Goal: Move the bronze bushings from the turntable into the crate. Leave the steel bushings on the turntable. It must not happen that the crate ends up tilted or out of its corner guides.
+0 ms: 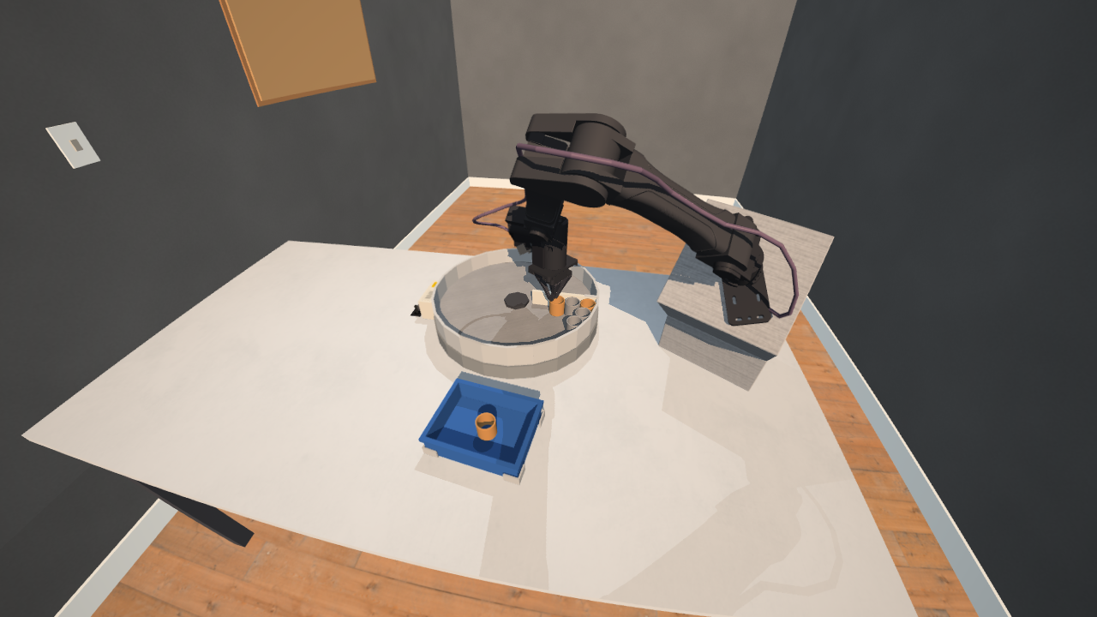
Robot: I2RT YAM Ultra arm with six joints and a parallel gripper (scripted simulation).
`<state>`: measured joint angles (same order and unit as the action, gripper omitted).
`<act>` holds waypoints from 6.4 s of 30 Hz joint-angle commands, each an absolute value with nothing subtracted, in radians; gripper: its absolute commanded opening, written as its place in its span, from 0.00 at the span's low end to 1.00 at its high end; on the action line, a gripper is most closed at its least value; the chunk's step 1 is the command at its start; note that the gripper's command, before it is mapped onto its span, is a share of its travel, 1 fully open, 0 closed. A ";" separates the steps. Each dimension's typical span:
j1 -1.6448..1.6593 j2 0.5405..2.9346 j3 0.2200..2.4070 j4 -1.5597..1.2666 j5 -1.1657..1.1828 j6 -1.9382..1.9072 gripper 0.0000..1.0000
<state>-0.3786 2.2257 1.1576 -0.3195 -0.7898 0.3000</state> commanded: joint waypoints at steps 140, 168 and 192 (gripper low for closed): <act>-0.387 2.228 1.183 -0.316 -0.783 0.321 0.15; -0.387 2.228 1.183 -0.316 -0.783 0.321 0.15; -0.390 2.229 1.135 -0.279 -0.785 0.317 0.15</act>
